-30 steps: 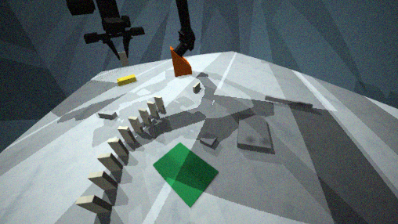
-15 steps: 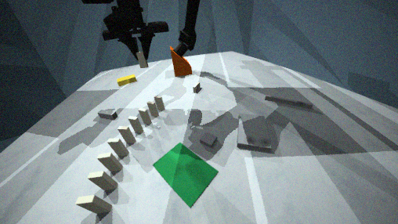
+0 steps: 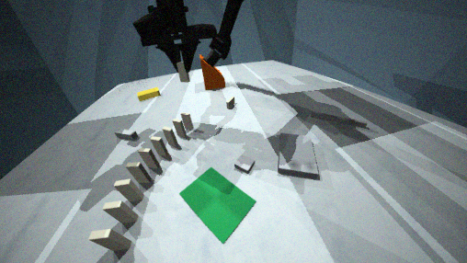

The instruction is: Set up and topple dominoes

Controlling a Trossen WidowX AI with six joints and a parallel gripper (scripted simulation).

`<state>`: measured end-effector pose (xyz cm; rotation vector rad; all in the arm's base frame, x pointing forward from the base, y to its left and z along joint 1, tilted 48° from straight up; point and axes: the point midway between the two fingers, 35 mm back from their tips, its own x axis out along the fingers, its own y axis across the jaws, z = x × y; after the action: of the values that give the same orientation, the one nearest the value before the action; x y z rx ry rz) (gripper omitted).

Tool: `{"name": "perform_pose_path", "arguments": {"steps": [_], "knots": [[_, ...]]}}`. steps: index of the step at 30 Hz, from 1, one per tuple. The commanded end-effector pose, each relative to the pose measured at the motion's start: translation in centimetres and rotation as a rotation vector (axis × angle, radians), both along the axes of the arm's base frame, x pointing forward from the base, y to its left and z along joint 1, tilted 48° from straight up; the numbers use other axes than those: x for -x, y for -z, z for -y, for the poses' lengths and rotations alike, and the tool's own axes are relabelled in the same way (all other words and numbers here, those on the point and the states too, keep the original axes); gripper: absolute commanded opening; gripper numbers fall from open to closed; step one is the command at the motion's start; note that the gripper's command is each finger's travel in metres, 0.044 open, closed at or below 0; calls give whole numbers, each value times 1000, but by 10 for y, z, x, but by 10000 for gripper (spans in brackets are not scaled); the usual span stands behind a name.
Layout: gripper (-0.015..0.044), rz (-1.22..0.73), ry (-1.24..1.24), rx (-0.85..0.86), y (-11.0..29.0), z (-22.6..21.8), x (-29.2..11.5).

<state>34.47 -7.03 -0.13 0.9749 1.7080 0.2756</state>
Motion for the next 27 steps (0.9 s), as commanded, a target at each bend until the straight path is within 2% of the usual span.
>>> {"name": "perform_pose_path", "arguments": {"steps": [1, 19, 27], "knots": [[107, -6, 1, -4, 12, -15, -1], [107, -5, -1, -12, 79, -90, 9], [107, -6, -1, -13, 81, -93, 11]]}}
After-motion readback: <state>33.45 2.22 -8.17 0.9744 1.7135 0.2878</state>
